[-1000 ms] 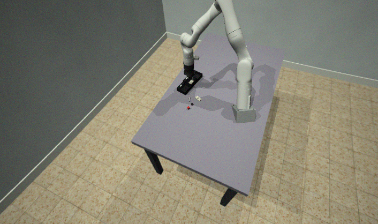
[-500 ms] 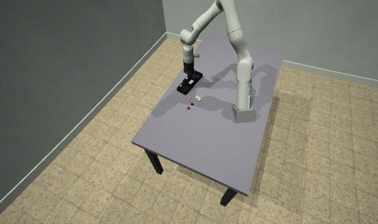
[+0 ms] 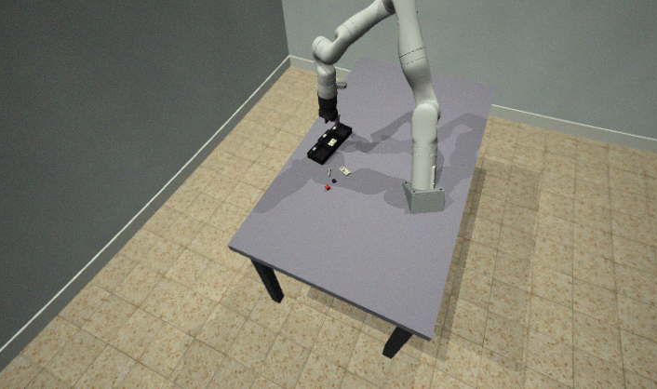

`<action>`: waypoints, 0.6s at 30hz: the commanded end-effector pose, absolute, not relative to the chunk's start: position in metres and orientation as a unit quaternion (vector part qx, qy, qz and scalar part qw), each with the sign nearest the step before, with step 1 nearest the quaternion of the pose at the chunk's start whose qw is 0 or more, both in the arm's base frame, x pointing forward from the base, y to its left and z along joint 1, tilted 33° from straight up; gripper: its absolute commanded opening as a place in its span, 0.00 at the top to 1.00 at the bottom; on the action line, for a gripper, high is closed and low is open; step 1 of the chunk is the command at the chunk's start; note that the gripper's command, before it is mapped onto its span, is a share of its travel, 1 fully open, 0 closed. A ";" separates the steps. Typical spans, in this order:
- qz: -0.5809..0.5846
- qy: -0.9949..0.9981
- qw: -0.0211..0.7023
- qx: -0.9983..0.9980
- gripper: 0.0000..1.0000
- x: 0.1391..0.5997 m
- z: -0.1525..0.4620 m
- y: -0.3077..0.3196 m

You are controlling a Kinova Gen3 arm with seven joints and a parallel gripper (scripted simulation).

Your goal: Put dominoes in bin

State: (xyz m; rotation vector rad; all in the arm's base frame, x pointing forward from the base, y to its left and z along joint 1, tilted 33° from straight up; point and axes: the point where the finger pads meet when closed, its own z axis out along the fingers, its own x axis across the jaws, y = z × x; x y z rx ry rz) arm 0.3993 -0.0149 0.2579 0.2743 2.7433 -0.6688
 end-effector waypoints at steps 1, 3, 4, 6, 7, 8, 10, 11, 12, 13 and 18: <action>-0.231 0.955 0.159 0.095 0.00 0.399 0.270 -0.008; -0.231 0.955 0.159 0.095 0.00 0.397 0.277 -0.004; -0.231 0.955 0.159 0.095 0.00 0.396 0.280 -0.002; -0.231 0.955 0.159 0.095 0.00 0.394 0.287 0.001; -0.231 0.955 0.159 0.095 0.00 0.393 0.290 0.003; -0.231 0.955 0.159 0.095 0.00 0.392 0.293 0.005; -0.231 0.955 0.159 0.095 0.00 0.390 0.300 0.009; -0.231 0.955 0.159 0.095 0.00 0.389 0.303 0.011; -0.231 0.955 0.159 0.095 0.00 0.388 0.307 0.013; -0.231 0.955 0.159 0.095 0.00 0.388 0.307 0.013; -0.231 0.955 0.159 0.095 0.00 0.384 0.319 0.019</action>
